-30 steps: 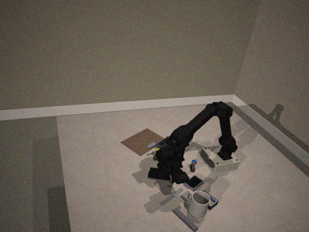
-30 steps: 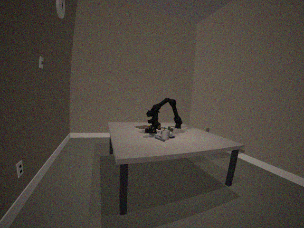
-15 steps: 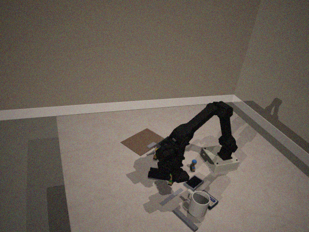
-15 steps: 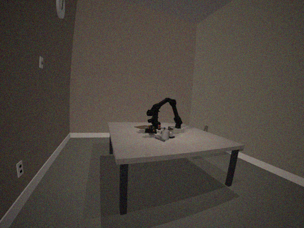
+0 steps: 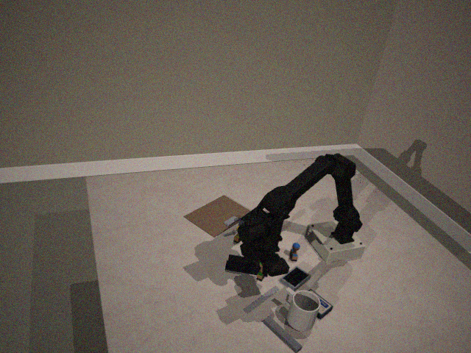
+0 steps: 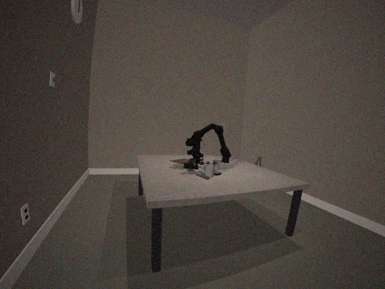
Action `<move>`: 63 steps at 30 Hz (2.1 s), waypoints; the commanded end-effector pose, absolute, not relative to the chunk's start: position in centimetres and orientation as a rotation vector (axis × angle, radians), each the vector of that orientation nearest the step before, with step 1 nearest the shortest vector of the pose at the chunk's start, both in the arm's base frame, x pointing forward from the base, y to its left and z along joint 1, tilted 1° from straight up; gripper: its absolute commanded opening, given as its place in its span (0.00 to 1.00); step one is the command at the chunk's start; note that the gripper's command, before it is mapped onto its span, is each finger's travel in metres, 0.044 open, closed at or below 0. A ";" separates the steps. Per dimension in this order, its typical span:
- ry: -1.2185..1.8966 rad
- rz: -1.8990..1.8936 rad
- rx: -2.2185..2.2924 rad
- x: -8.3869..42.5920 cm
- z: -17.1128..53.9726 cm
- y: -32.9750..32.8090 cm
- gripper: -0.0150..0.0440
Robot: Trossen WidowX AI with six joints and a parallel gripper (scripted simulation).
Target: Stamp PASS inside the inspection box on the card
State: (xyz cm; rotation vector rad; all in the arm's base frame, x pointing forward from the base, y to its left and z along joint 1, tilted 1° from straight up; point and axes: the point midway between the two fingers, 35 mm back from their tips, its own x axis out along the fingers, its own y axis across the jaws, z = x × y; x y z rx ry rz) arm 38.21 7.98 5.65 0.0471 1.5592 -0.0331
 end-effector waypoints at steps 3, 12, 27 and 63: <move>1.547 -0.034 0.047 38.4 6.4 8.0 0.25; 1.547 -0.035 0.046 38.3 6.8 8.0 0.25; 1.547 -0.036 0.045 38.3 7.5 7.9 0.25; 1.551 -0.036 0.045 33.4 8.9 8.9 0.25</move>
